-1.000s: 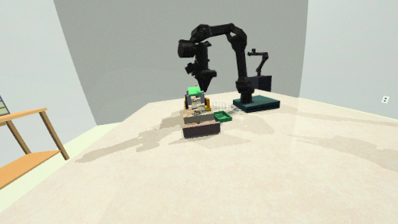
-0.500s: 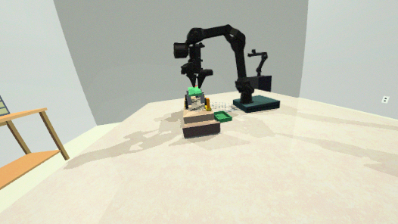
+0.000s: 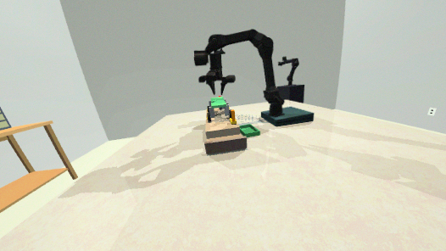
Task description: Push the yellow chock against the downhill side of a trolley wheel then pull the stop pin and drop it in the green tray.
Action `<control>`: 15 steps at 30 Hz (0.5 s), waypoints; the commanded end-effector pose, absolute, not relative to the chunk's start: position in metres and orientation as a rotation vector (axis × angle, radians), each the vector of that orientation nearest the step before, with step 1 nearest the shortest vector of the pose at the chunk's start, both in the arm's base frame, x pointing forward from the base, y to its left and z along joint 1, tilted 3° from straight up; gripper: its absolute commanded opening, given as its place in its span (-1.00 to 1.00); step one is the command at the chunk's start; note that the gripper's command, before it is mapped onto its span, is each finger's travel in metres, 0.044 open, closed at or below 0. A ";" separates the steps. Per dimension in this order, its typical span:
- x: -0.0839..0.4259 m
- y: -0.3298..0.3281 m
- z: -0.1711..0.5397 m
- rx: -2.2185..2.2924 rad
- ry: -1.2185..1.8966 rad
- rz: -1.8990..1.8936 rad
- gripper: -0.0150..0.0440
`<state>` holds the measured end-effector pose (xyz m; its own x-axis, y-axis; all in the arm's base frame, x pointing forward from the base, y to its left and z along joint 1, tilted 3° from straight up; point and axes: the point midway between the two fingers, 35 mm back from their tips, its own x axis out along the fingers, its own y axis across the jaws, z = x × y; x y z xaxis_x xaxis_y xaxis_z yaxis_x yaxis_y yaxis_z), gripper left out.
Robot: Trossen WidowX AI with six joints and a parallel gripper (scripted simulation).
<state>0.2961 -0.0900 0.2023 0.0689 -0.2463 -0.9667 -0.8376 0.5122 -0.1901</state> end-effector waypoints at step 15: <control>0.274 -0.148 0.213 -1.299 1.486 0.868 0.15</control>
